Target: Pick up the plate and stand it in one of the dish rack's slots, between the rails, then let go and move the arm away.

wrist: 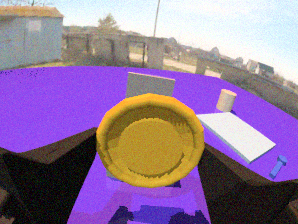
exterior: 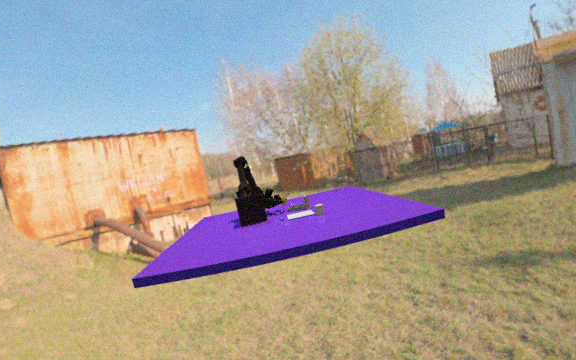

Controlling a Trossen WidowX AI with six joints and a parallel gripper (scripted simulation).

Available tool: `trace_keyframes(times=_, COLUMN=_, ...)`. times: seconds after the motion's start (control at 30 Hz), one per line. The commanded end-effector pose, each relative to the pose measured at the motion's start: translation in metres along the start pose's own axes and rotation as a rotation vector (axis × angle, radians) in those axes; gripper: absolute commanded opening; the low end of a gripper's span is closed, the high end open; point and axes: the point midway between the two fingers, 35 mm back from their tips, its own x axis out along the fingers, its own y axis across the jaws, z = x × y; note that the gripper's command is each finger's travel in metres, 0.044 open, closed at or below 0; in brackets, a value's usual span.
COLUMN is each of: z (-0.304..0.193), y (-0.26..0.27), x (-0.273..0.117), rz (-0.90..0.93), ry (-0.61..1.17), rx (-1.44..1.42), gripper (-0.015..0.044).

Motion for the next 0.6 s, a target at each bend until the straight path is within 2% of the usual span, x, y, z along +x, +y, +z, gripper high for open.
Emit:
trace_keyframes(times=0.0, z=0.001, y=-0.001, x=0.000, rz=0.005, ry=-0.007, rx=0.003, gripper=0.0000)
trace_keyframes(times=0.57, z=0.004, y=0.001, x=0.026, rz=0.004, ry=-0.004, rx=0.009, gripper=0.0000)
